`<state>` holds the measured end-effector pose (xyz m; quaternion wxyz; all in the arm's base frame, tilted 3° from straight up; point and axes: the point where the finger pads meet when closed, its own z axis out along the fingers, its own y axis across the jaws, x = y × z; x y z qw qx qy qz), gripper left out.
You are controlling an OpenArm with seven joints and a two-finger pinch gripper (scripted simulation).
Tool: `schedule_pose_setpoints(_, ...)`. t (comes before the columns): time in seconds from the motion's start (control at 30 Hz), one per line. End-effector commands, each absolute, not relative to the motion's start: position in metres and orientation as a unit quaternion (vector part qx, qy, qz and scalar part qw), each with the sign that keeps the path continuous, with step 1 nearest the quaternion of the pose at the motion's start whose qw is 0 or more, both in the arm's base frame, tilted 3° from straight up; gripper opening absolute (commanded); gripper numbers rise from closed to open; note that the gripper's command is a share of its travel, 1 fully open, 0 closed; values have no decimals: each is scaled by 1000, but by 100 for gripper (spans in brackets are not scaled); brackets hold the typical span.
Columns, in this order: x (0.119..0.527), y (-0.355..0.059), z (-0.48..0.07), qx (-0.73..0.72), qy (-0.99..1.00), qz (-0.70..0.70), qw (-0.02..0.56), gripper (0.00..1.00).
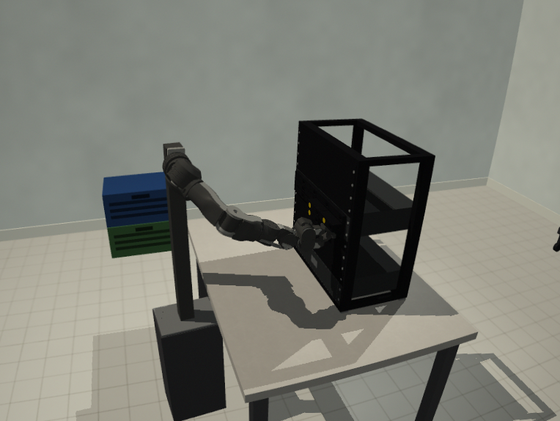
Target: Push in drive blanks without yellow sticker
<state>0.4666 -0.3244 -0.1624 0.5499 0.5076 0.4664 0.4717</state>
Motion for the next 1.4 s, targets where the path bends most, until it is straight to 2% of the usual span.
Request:
schedule_pose_setpoints(0.0,470,-315,-162,503,474,480,540,0)
schedule_pose_setpoints(1.13,473,-313,-162,502,474,481,540,0)
schedule_pose_setpoints(1.37,463,-312,-162,502,473,481,540,0)
